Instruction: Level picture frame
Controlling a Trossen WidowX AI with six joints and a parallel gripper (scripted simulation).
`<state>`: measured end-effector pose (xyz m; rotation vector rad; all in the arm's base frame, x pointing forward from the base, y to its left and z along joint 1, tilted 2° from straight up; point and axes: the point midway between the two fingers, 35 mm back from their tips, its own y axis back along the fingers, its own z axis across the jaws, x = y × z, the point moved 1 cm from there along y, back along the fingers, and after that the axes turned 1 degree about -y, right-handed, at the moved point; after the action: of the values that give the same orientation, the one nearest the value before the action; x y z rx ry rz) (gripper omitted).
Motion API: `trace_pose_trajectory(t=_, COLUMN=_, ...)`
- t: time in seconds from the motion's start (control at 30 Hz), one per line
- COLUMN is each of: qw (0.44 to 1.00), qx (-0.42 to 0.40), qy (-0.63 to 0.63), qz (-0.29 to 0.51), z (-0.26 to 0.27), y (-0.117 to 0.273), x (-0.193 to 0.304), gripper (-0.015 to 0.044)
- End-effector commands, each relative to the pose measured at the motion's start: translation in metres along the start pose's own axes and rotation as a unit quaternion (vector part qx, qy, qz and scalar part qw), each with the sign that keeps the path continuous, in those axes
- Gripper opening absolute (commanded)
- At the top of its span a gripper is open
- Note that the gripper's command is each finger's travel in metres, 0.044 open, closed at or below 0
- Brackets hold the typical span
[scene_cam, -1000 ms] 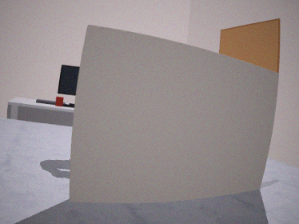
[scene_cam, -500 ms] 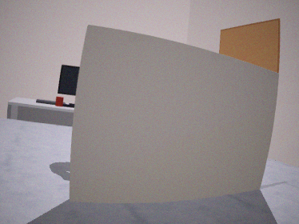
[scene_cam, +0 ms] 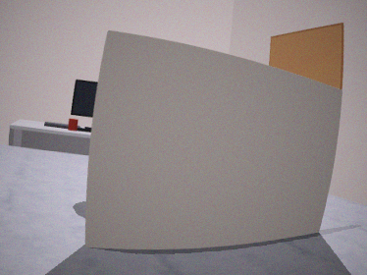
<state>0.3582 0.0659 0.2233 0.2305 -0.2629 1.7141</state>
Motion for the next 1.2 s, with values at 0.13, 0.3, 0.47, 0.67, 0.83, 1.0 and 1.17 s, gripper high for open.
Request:
trace_pose_trajectory(t=0.13, qw=1.000, qx=-0.009, qy=-0.003, qz=-0.001, z=0.0082, y=-0.0003, x=0.0001, gripper=0.0000)
trace_pose_trajectory(t=0.3, qw=1.000, qx=-0.009, qy=-0.003, qz=-0.001, z=0.0098, y=-0.0003, x=0.0001, gripper=0.0000)
trace_pose_trajectory(t=0.47, qw=1.000, qx=-0.009, qy=-0.003, qz=-0.001, z=0.0107, y=-0.0003, x=0.0001, gripper=0.0000)
trace_pose_trajectory(t=0.67, qw=1.000, qx=-0.009, qy=-0.003, qz=-0.001, z=0.0114, y=-0.0003, x=0.0001, gripper=0.0000)
trace_pose_trajectory(t=0.83, qw=1.000, qx=-0.009, qy=-0.003, qz=-0.001, z=0.0120, y=-0.0003, x=0.0002, gripper=0.0000)
trace_pose_trajectory(t=1.0, qw=1.000, qx=-0.009, qy=-0.003, qz=-0.001, z=0.0126, y=-0.0003, x=0.0002, gripper=0.0000)
trace_pose_trajectory(t=1.17, qw=1.000, qx=-0.009, qy=-0.002, qz=-0.001, z=0.0133, y=-0.0003, x=0.0002, gripper=0.0000)
